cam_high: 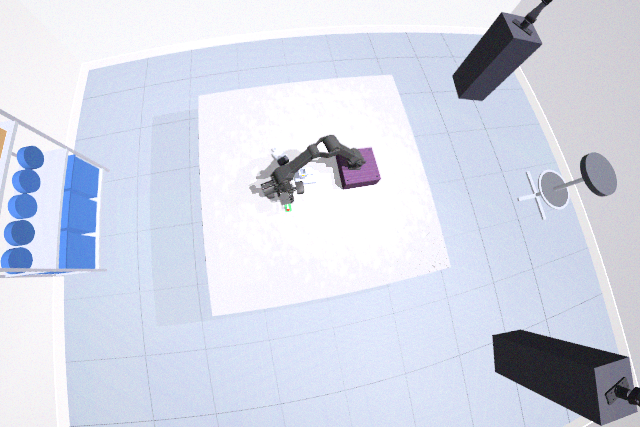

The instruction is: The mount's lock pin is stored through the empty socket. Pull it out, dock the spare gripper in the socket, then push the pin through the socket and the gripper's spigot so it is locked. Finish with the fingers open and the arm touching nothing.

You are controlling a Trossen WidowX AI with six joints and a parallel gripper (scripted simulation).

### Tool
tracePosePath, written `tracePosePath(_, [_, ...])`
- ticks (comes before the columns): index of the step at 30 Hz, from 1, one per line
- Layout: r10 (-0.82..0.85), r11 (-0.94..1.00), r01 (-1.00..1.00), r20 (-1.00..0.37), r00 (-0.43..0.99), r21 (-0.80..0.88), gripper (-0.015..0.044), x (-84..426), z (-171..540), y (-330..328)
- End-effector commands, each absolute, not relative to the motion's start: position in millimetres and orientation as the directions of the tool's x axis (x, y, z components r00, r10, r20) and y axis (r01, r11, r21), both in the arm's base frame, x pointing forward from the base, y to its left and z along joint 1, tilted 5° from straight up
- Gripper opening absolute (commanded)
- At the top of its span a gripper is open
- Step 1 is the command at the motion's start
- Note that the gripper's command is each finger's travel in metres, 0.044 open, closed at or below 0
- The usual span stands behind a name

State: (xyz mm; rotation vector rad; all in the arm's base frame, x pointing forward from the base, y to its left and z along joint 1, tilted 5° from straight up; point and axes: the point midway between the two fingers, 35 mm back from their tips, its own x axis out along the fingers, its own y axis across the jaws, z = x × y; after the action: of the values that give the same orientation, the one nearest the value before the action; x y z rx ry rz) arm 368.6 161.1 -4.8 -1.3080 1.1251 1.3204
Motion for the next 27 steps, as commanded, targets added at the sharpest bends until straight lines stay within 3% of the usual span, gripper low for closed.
tracePosePath(1, [0.008, -0.149, -0.989, -1.0, 0.0, -0.002, 0.0, 370, -1, 150])
tracePosePath(27, [0.012, -0.15, -0.989, -1.0, -0.001, -0.001, 0.0, 371, -32, 143])
